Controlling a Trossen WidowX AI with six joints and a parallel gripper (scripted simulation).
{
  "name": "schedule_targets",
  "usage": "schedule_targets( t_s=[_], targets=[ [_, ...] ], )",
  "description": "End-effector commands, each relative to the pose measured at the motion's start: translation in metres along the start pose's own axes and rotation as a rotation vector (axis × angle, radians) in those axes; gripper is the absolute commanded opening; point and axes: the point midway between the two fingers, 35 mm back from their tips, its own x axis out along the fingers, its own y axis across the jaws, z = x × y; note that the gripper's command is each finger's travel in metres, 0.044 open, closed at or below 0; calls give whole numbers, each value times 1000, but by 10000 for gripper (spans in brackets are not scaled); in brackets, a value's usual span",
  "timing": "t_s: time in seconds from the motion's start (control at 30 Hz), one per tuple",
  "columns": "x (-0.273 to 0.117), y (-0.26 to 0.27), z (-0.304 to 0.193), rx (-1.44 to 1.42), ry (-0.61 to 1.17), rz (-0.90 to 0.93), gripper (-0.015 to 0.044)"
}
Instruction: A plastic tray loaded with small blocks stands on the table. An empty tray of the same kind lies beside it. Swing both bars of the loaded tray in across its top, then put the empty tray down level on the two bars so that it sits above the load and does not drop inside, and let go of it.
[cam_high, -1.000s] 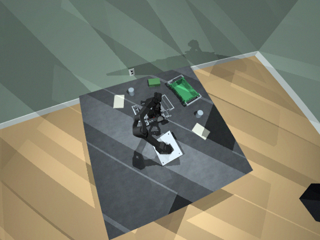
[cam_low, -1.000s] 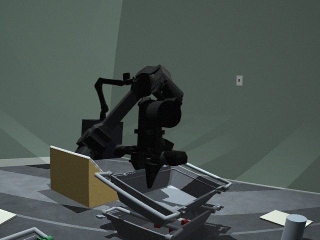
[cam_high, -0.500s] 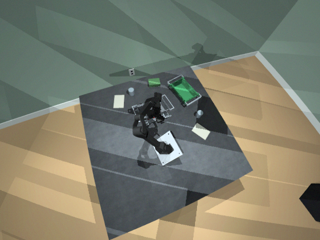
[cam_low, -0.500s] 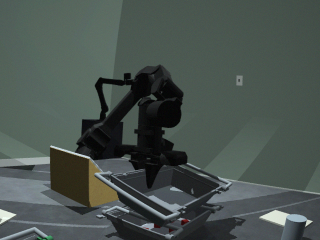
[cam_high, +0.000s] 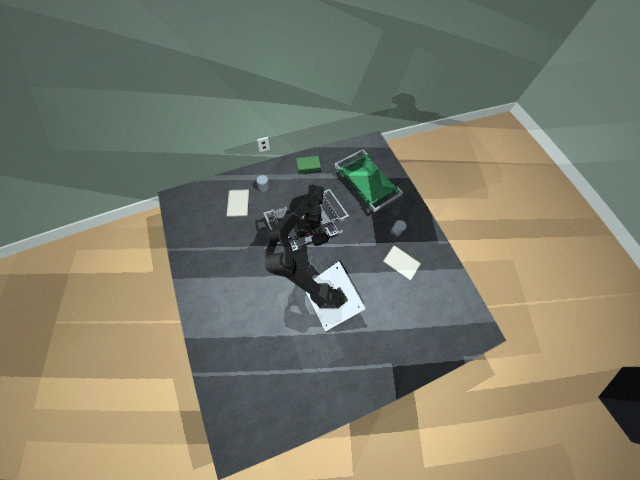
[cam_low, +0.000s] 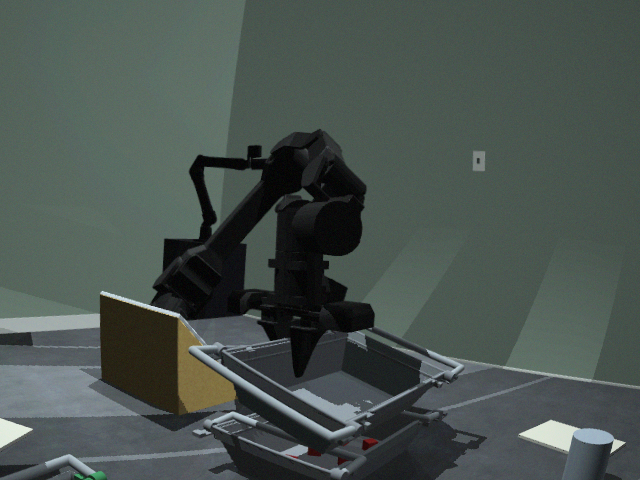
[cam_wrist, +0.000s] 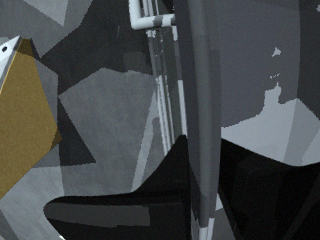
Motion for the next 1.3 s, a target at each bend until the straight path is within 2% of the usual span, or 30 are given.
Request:
schedule_targets(
  t_s=[0.0,1.27],
  targets=[
    [8,5,2,3,0,21,0],
    [13,7,2,4,0,29,0]
  ],
)
